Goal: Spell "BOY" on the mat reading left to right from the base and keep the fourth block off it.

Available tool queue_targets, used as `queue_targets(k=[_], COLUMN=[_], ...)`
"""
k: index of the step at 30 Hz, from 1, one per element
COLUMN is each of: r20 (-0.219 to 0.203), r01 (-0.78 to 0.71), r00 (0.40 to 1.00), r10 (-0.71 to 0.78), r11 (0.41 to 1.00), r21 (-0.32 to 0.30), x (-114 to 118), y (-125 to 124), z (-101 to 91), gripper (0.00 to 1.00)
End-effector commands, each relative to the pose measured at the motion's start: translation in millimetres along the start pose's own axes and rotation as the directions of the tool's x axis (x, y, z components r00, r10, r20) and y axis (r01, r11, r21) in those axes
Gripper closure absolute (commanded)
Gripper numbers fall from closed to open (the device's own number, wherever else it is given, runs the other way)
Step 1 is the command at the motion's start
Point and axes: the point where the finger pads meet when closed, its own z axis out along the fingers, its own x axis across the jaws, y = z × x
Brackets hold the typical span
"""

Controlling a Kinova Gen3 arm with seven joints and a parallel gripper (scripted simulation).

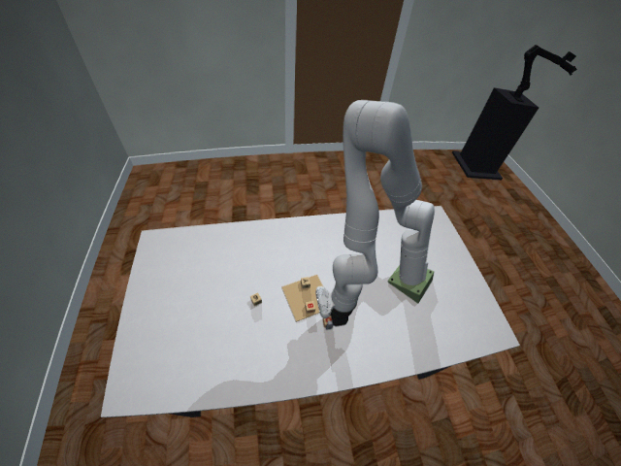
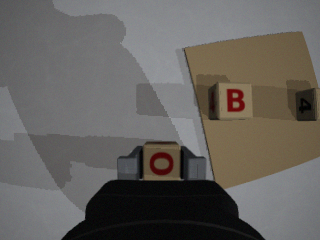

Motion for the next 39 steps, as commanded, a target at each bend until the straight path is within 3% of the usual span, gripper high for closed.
queue_targets(k=[1, 19, 30, 32, 39], r20=[0.001, 0.001, 0.001, 0.001, 0.001], r01=[0.000, 0.000, 0.000, 0.000, 0.000], r00=[1.000, 1.000, 1.000, 1.000, 1.000], r10=[0.000, 0.000, 0.000, 0.000, 0.000], r11=[1.000, 1.000, 1.000, 1.000, 1.000], r21=[0.001, 0.001, 0.001, 0.001, 0.001], x=[0, 0, 0, 0, 0], y=[0, 0, 0, 0, 0], z=[-0.4, -6.3, -45.9, -45.9, -77.0], gripper=[0.43, 0.43, 0.43, 0.43, 0.43])
